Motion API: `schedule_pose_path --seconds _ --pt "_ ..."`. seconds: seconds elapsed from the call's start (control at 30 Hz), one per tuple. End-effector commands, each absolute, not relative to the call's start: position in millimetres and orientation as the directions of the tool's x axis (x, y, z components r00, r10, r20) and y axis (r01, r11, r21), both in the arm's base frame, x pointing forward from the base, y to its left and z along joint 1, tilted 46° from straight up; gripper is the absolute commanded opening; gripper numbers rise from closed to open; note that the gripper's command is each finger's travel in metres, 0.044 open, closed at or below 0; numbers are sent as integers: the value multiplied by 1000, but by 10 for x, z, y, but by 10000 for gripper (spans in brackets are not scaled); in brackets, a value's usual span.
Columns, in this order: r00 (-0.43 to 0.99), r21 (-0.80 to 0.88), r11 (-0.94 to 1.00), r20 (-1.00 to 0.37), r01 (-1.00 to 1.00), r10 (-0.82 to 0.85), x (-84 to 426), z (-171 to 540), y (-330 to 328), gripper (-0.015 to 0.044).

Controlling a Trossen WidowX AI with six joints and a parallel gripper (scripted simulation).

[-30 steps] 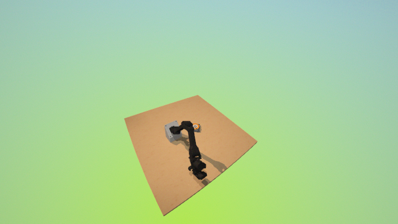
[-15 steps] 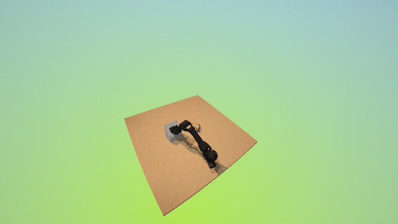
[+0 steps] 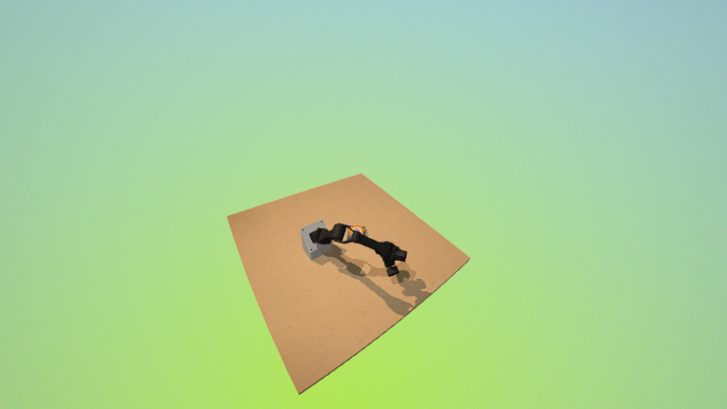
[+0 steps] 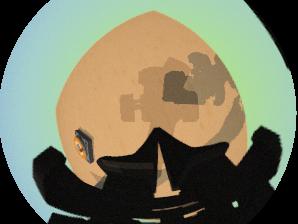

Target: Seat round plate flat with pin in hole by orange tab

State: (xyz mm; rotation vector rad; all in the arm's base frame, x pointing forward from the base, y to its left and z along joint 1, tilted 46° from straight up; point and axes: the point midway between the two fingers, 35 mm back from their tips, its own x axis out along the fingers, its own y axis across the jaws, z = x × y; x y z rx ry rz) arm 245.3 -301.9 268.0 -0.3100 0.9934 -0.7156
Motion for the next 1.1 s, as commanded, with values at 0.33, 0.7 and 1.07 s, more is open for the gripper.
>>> schedule_pose_path --seconds 0.33,0.7,1.07 --pt "85 -515 817 -830 261 -551 3016 1151 -1546 0" --pt "-14 -699 710 -713 89 -701 2756 536 -663 0" --pt "-10 -716 694 -696 73 -717 2729 389 -712 0"
